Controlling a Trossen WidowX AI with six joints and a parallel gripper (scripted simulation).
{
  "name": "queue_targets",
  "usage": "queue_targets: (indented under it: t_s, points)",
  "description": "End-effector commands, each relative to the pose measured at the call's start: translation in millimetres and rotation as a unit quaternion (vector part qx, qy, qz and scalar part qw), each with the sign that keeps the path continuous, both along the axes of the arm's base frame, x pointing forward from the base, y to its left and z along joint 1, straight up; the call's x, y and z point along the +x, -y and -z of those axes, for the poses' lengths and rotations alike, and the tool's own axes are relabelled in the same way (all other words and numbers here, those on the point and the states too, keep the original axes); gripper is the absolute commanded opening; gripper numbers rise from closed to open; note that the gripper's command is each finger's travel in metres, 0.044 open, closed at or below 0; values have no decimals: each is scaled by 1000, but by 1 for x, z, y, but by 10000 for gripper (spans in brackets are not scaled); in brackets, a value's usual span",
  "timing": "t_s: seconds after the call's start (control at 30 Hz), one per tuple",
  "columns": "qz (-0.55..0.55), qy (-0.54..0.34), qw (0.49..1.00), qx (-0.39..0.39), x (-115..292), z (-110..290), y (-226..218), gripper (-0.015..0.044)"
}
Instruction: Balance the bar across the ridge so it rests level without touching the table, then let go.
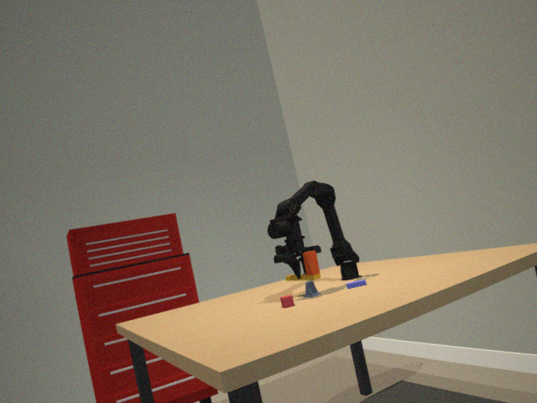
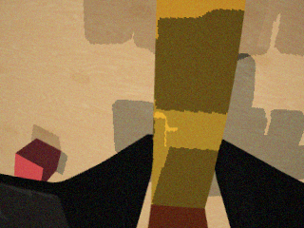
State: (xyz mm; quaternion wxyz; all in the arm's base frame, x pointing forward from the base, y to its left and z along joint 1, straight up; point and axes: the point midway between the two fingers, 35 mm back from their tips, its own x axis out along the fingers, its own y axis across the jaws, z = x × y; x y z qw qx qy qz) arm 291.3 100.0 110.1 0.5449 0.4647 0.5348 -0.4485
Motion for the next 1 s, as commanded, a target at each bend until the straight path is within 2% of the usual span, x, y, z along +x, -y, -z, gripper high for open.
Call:
queue_targets:
  t_s: [0.0,0.97]
  points:
    - [-2,1,1000,1,0,0,0,0]
    - [-2,1,1000,1,1,3,0,0]
